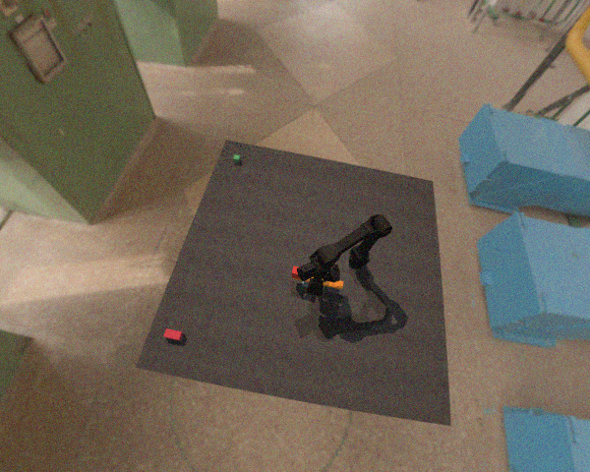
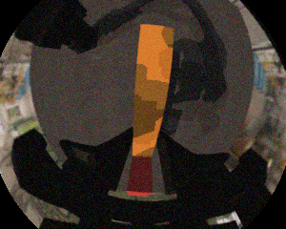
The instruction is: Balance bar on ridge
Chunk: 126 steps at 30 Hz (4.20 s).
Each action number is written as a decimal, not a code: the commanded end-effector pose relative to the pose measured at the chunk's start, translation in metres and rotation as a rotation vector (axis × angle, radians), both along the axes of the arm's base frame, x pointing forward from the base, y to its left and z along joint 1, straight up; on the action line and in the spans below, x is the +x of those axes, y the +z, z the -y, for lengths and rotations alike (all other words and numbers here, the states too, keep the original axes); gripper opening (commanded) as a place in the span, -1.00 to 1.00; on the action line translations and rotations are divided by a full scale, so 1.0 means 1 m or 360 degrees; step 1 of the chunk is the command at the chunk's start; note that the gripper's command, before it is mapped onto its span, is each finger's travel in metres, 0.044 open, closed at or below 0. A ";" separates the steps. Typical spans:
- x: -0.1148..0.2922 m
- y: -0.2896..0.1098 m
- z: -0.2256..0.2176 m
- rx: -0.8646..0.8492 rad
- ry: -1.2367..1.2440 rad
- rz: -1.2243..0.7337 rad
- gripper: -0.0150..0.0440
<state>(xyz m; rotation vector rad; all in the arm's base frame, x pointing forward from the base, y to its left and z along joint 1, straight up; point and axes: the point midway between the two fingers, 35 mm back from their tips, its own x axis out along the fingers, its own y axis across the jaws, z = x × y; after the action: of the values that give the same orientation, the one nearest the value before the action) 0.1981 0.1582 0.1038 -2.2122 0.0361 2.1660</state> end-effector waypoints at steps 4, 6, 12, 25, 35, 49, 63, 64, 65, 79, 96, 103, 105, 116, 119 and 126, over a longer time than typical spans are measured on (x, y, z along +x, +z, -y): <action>0.000 -0.001 0.000 0.0004 0.0009 0.0001 -0.49; 0.000 -0.001 0.000 0.0004 0.0009 0.0001 -0.49; 0.000 -0.002 0.000 0.0004 0.0009 0.0001 -0.49; 0.000 -0.003 0.000 0.0004 0.0009 0.0001 -0.49; 0.000 -0.004 0.000 0.0004 0.0009 0.0001 -0.49; -0.001 -0.005 0.000 0.0004 0.0009 0.0001 -0.49; -0.001 -0.006 0.000 0.0004 0.0009 0.0000 -0.49; -0.001 -0.006 0.000 0.0004 0.0009 0.0000 -0.49; -0.001 -0.006 0.000 0.0004 0.0009 0.0000 -0.49; -0.001 -0.005 0.000 0.0004 0.0009 0.0000 -0.49; -0.001 -0.004 0.000 0.0001 0.0003 0.0002 -0.49; -0.001 -0.004 0.000 0.0001 0.0003 0.0002 -0.49; -0.001 -0.004 0.000 0.0001 0.0003 0.0002 -0.49; -0.001 -0.004 0.000 0.0001 0.0003 0.0002 -0.49; -0.001 -0.004 0.000 0.0001 0.0003 0.0002 -0.49; -0.001 -0.004 0.000 0.0001 0.0003 0.0002 0.07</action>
<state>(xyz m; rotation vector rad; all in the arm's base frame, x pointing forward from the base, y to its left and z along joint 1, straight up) 0.1972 0.1581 0.0997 -2.2146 0.0326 2.1649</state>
